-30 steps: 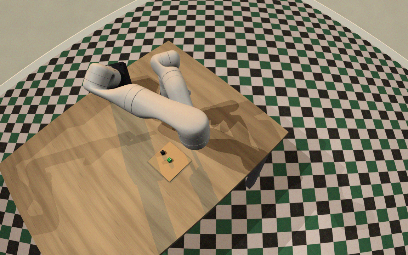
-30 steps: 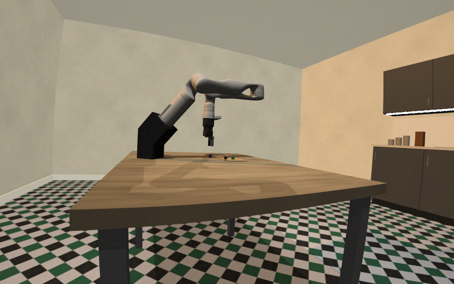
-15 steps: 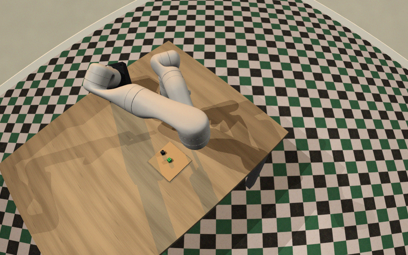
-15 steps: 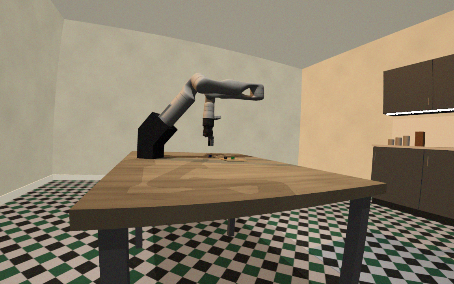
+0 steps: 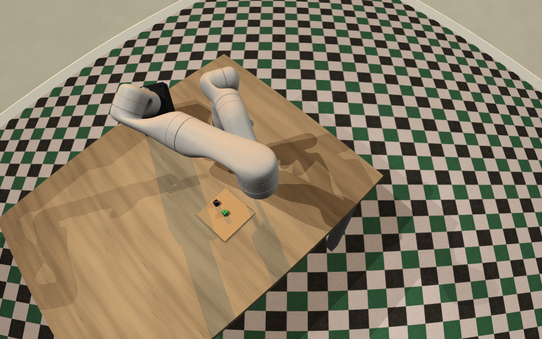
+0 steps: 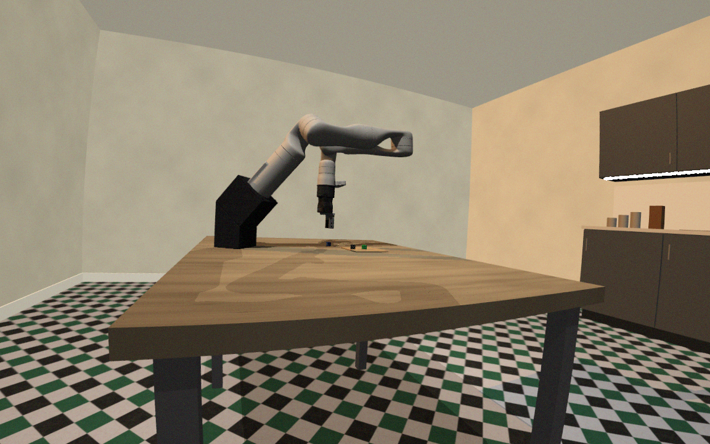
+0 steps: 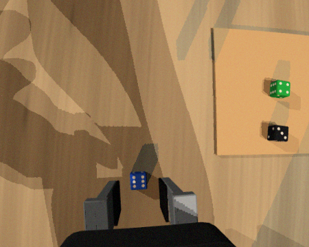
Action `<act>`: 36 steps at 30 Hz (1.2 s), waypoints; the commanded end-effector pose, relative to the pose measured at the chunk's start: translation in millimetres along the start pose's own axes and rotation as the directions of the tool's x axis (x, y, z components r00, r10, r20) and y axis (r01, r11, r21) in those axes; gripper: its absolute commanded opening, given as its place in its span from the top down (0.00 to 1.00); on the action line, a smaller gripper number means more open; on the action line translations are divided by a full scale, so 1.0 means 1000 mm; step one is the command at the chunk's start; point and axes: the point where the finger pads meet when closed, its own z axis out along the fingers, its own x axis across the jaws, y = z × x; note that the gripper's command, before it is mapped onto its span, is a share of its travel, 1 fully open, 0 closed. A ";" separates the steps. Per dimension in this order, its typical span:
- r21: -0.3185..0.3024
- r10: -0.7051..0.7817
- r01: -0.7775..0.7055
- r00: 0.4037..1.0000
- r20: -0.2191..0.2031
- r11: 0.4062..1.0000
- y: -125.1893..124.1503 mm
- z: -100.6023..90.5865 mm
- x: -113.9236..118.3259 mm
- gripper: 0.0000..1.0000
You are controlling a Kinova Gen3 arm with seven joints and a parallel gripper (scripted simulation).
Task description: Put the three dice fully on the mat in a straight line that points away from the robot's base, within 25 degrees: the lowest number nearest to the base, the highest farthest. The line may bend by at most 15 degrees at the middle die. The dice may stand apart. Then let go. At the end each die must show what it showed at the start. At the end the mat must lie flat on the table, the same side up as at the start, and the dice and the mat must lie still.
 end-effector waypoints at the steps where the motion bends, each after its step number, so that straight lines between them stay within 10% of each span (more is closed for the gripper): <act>1: 0.001 0.000 0.000 1.000 0.001 1.000 0.000 0.000 0.000 0.36; 36: 0.001 0.000 0.000 1.000 0.001 1.000 0.000 0.036 0.000 0.36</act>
